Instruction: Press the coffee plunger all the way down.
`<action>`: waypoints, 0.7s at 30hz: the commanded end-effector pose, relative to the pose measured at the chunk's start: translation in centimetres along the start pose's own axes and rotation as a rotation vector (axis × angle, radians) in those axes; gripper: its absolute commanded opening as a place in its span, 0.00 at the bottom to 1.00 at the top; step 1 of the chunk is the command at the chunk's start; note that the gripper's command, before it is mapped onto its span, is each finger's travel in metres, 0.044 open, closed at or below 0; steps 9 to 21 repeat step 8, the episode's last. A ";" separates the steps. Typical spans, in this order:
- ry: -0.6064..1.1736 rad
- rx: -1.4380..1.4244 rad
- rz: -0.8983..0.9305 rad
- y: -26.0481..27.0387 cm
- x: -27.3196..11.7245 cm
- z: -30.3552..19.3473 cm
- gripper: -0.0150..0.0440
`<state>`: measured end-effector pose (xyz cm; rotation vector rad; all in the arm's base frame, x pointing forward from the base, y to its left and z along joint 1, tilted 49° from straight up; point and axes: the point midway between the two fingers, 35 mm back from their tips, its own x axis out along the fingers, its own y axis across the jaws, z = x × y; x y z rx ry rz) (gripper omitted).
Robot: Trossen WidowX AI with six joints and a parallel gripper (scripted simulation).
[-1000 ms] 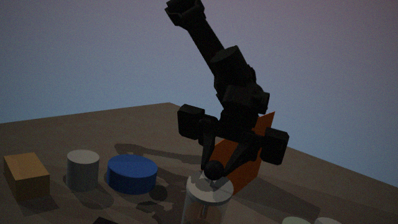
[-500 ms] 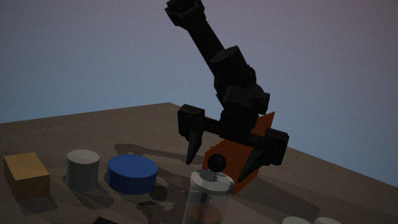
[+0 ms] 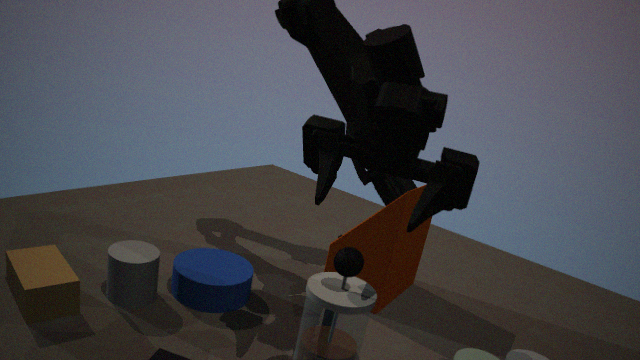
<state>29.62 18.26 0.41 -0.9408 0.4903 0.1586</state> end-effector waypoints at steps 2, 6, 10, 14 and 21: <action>-0.009 0.006 -0.008 -0.5 -2.3 1.4 1.00; -0.009 0.006 -0.008 -0.5 -2.2 1.4 1.00; -0.009 0.006 -0.008 -0.5 -2.2 1.4 1.00; -0.009 0.006 -0.008 -0.5 -2.2 1.4 1.00; -0.009 0.006 -0.008 -0.5 -2.2 1.4 1.00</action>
